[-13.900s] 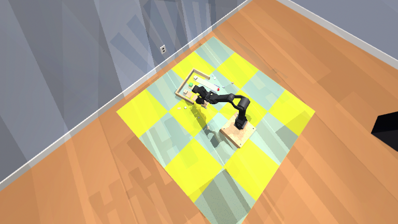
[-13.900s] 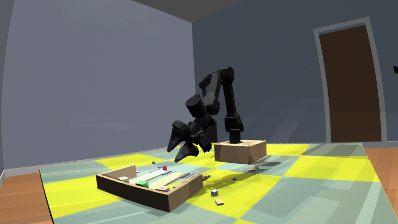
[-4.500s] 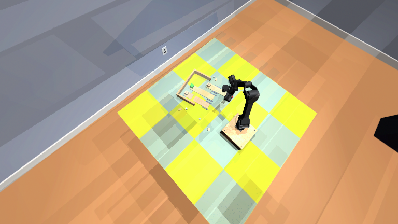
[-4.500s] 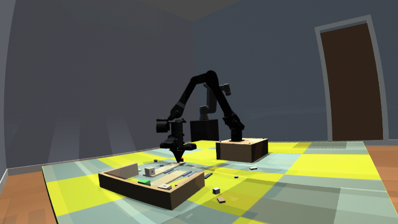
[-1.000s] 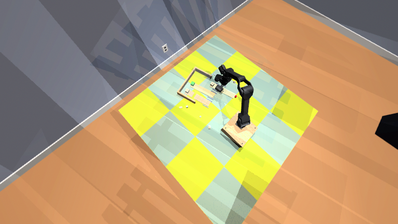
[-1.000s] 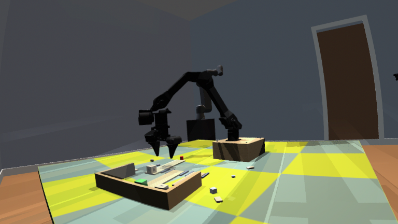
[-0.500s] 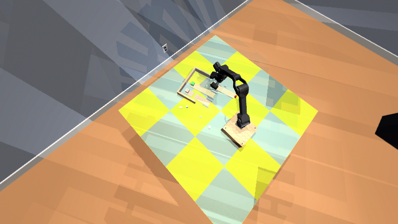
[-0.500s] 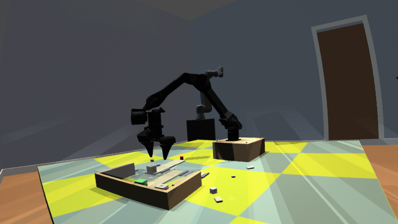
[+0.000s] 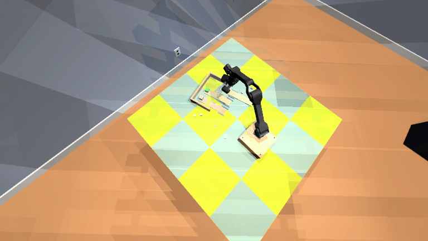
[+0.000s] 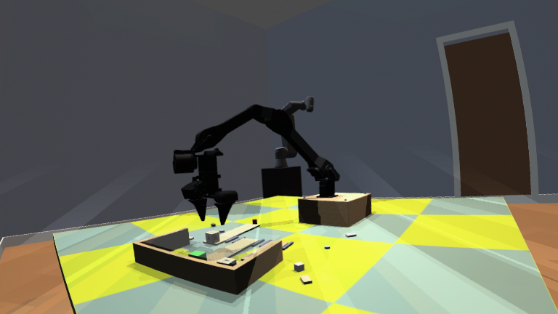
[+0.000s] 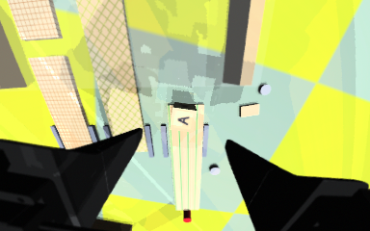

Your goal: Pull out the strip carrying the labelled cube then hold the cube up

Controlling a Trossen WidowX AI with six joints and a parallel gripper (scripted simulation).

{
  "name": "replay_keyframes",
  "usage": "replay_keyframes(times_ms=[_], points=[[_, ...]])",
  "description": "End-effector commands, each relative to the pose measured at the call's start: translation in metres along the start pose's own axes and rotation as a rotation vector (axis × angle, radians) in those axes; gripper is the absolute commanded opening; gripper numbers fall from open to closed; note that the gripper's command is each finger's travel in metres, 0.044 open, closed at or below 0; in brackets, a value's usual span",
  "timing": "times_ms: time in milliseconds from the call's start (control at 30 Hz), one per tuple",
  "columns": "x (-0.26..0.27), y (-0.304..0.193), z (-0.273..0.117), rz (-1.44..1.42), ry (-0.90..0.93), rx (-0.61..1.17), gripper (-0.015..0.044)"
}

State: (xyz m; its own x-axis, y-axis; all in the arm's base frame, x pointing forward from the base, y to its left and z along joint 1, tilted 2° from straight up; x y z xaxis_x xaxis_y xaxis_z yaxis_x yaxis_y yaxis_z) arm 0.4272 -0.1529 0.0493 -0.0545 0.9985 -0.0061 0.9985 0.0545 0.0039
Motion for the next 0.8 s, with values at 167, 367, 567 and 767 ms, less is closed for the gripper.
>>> replay_keyframes(times_ms=[167, 367, 567, 767], points=[[0.003, 0.008, 0.004, 0.002, 0.004, -0.005, 0.0282], [0.003, 0.008, 0.014, 0.002, 0.004, -0.005, 0.0250], [0.003, 0.008, 0.023, 0.002, 0.004, -0.005, 0.0250], [0.003, 0.008, 0.033, 0.002, 0.004, -0.005, 0.0250]])
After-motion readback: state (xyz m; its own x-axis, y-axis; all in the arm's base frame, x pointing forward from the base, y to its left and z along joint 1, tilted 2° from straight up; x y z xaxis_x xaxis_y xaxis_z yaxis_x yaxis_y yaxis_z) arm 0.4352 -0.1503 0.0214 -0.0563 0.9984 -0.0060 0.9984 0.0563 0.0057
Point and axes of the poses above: the point midway between the two fingers, 35 mm back from their tips, its own z axis out along the fingers, its own x axis across the jaws, y = z × x, the point moved 4 cm from there along -z, back along the fingers, and after that the axes turned 1 degree about z, right-handed, at the moved point
